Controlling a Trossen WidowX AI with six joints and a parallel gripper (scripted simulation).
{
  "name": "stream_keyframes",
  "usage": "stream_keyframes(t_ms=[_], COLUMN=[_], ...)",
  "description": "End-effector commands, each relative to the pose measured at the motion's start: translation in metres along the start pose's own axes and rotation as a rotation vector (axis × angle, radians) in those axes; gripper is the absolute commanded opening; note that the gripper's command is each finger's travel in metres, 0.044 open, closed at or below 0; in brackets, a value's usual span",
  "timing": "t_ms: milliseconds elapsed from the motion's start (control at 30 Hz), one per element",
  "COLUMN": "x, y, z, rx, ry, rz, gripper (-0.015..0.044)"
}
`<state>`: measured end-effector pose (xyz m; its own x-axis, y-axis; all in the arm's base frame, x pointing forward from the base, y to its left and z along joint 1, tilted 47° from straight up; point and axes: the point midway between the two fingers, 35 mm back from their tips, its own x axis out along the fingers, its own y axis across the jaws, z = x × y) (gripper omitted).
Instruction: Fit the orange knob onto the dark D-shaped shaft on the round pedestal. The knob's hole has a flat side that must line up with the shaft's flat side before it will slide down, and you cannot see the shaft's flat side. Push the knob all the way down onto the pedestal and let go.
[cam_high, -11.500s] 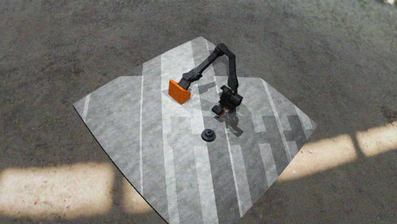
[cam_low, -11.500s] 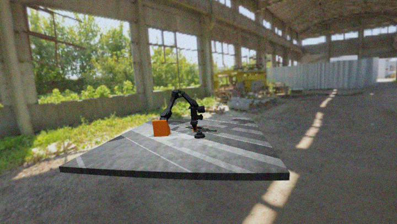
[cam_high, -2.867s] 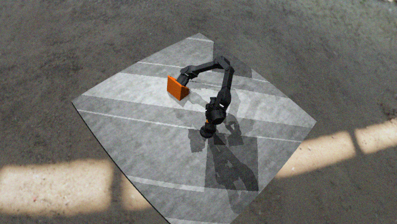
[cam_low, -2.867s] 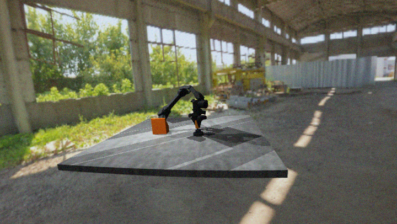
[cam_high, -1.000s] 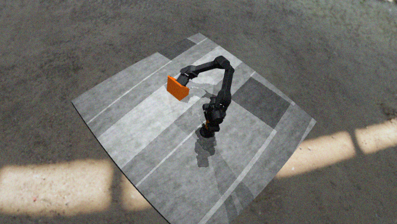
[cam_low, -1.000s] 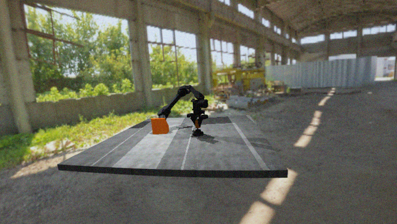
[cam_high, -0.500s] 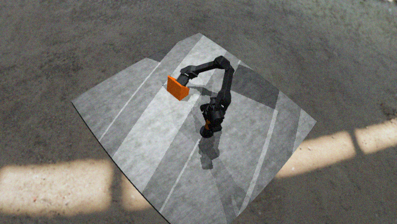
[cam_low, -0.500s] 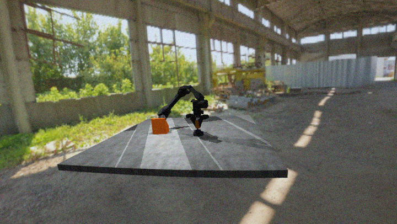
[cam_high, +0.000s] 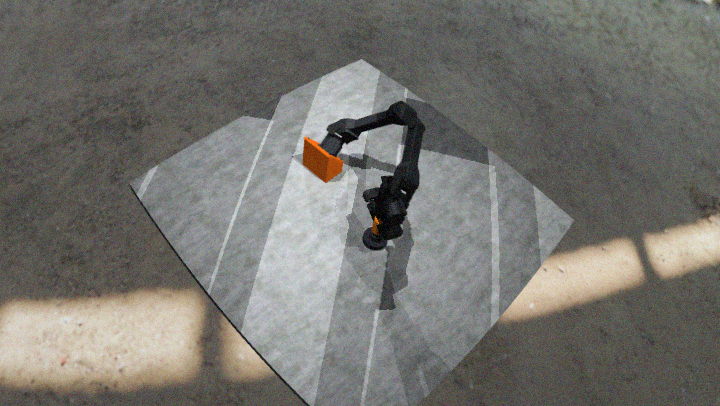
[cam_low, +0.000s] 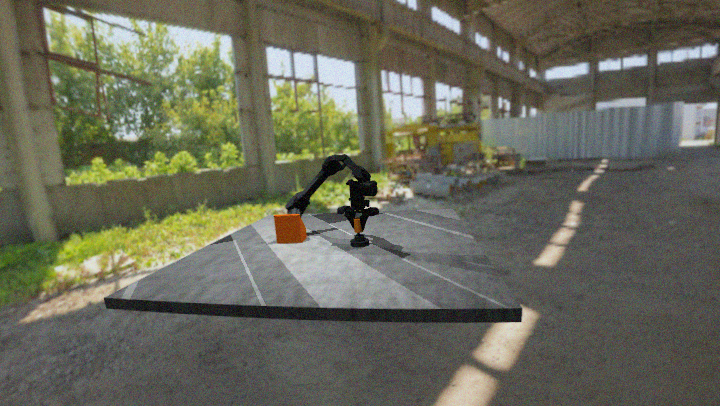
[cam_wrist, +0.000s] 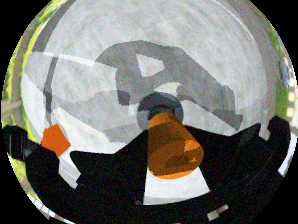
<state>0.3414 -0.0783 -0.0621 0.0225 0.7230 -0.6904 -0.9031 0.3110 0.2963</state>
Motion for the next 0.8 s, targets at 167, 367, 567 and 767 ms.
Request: stream_keyframes(t_ms=[167,367,567,767], x=[-0.0027,-0.0003,0.0015,0.0015], y=[-0.0010,0.0000,-0.0002,-0.0006], z=[0.0003,-0.0003,0.0000,0.0001], rx=[-0.174,-0.215,-0.215,-0.215], ry=[0.000,0.000,0.000,0.000], rz=[-0.003,-0.002,-0.002,-0.003], gripper=[0.0000,0.0000,0.0000,0.0000])
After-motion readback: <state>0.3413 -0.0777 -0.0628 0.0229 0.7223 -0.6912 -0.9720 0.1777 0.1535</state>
